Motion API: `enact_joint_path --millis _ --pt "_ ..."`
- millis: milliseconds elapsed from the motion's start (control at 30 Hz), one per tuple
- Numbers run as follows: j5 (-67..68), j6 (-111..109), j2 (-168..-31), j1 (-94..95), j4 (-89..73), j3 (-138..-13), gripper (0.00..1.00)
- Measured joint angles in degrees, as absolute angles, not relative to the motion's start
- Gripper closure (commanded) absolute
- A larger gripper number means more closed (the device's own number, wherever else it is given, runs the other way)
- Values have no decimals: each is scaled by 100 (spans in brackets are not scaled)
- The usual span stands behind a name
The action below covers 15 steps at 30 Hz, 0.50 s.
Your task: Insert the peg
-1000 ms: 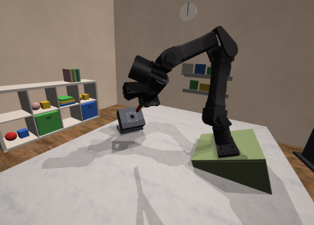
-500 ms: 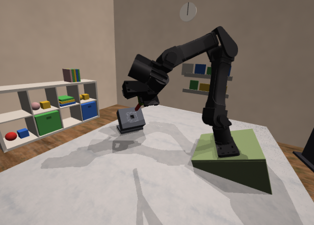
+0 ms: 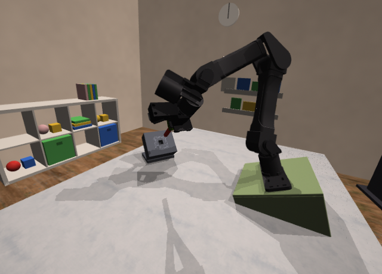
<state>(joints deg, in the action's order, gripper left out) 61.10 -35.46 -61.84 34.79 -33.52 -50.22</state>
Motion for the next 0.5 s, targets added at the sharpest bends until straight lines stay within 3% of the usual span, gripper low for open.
enact_joint_path --millis 500 --pt "5833 -4080 -6187 3096 -2593 -4790 100"
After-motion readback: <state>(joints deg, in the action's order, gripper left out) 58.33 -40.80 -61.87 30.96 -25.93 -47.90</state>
